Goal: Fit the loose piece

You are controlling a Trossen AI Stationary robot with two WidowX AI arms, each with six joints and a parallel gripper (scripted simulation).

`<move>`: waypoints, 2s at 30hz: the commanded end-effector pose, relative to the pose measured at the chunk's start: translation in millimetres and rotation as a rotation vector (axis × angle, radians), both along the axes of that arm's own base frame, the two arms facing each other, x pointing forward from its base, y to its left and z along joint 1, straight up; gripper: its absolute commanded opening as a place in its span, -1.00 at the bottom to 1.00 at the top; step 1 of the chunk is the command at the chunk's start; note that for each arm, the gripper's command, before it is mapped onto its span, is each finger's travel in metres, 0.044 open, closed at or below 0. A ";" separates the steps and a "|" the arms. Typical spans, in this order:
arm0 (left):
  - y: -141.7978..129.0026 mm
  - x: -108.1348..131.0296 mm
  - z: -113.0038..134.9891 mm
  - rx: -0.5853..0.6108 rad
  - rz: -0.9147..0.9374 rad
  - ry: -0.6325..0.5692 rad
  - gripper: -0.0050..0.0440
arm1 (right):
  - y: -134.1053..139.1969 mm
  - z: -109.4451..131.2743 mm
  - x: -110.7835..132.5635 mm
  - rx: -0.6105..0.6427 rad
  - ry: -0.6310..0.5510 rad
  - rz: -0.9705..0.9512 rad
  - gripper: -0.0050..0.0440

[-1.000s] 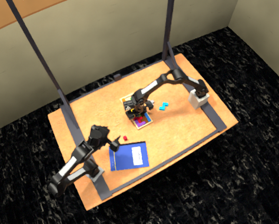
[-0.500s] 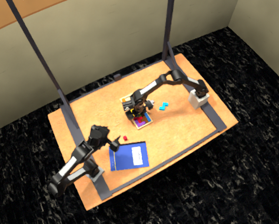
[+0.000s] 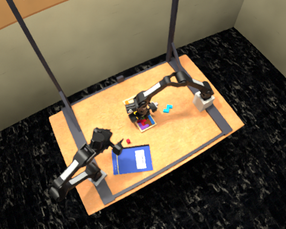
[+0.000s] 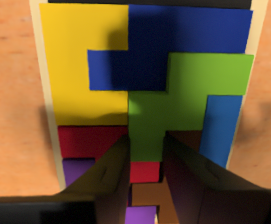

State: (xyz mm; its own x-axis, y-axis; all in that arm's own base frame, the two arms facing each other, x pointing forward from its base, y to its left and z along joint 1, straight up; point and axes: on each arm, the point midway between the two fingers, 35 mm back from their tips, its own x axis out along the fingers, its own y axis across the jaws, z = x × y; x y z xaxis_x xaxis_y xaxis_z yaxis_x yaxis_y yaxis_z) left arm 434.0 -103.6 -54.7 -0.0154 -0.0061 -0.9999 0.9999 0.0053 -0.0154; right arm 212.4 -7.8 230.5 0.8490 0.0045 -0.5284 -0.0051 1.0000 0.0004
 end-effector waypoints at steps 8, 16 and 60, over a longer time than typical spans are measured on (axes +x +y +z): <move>-1.2 4.5 9.6 -0.005 0.000 -0.022 0.48 | -0.1 3.9 -0.4 -0.002 -0.010 0.000 1.00; -1.2 4.5 9.6 -0.005 0.000 -0.022 0.82 | -0.1 3.9 -0.4 -0.002 -0.010 0.000 1.00; 76.6 -31.9 303.9 -0.681 0.975 -0.995 0.82 | 8.1 91.9 102.6 0.003 -0.603 -0.006 1.00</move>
State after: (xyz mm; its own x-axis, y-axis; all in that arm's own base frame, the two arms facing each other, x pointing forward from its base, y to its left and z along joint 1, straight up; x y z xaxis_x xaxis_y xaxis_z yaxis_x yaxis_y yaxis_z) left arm 422.1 -36.6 216.1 0.8338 -0.0801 -0.5462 0.3446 0.8485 0.4017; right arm 311.9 -0.9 319.9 0.9997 -0.0012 0.0233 0.0012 1.0000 -0.0021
